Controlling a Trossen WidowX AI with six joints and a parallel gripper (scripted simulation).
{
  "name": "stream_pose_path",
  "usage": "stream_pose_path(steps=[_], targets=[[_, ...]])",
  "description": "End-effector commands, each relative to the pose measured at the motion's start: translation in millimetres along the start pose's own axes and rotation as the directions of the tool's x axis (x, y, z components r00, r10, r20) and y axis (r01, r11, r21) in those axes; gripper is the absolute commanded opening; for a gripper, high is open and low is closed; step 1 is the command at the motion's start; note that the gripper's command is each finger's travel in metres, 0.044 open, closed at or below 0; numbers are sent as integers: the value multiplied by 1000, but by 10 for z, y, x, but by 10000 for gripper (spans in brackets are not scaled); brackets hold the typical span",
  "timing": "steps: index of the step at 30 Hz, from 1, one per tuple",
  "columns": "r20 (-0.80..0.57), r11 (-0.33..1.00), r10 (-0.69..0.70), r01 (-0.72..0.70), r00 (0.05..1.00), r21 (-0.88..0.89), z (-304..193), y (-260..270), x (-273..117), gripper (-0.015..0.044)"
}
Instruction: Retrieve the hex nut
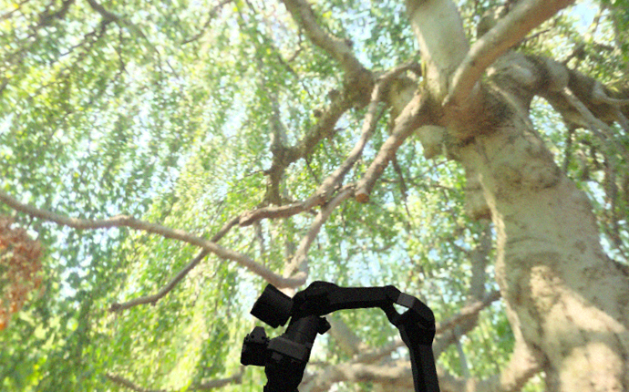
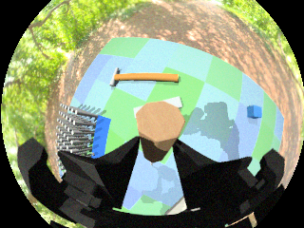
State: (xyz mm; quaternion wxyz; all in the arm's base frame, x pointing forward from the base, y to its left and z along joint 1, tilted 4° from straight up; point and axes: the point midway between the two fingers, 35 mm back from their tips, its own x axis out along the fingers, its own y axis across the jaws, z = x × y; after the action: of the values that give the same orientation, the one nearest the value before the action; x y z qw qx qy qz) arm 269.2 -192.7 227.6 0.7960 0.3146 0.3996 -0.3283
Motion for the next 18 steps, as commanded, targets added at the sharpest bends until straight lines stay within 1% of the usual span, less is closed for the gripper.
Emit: stream_pose_path(steps=[1, 4, 8, 13, 18], targets=[[32, 994, -28, 31, 999, -107, 118, -51, -17, 0], [53, 978, -55, 64, 997, -198, 199, -106, -28, 0], [124, 978, -99, 120, 987, -172, 454, -185, 4, 0], [131, 930, -139, 175, 982, -322, 509, -261, 28, 0], [137, 856, -179, 222, 974, -467, 559, -337, 51, 0]])
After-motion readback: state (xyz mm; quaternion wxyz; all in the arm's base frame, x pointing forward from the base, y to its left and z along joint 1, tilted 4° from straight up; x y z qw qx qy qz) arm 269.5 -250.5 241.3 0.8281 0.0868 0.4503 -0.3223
